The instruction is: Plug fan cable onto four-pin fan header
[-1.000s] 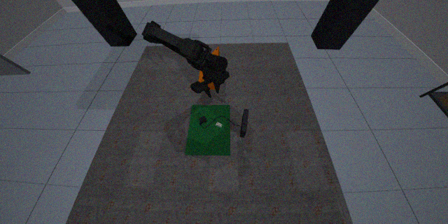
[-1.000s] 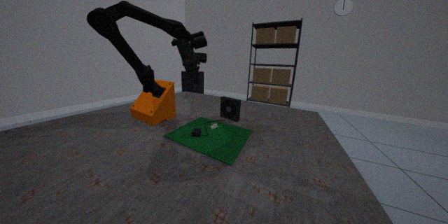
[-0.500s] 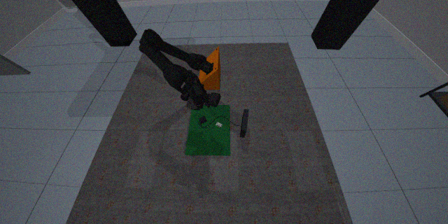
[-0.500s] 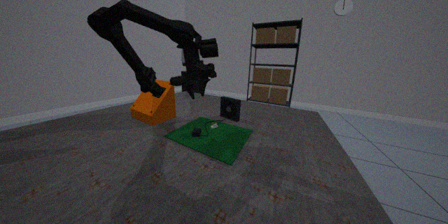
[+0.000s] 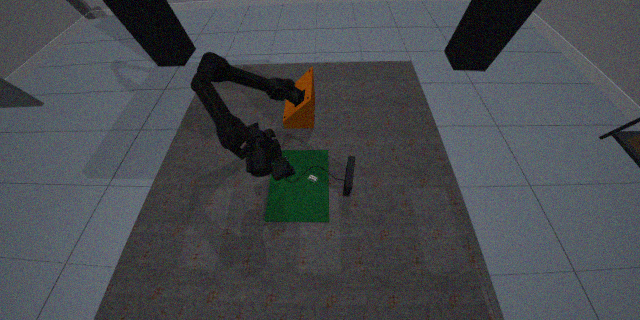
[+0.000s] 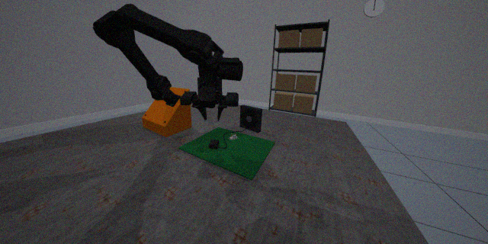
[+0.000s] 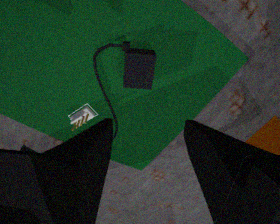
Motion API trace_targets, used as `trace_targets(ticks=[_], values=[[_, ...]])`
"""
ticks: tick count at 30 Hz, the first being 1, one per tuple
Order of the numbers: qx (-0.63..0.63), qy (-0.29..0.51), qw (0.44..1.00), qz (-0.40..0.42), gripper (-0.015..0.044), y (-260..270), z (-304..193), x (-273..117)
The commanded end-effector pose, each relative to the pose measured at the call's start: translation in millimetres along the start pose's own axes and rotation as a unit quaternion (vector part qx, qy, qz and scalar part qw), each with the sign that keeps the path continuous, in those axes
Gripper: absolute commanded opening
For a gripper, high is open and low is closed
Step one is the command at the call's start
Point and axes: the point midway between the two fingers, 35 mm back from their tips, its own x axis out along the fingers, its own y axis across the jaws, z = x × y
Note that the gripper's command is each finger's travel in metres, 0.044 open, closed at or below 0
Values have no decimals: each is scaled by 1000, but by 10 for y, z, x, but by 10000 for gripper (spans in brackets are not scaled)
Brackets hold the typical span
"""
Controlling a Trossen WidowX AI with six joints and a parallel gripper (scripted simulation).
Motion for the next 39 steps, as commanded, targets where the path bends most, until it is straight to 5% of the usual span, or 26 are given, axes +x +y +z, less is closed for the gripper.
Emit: trace_targets(ticks=[1, 9, 39], values=[[15, 5, 1000, 1, 210, 17, 13, -1], [15, 4, 1000, 0, 210, 10, 168, 627], [15, 3, 1000, 0, 210, 1, 265, 1027]])
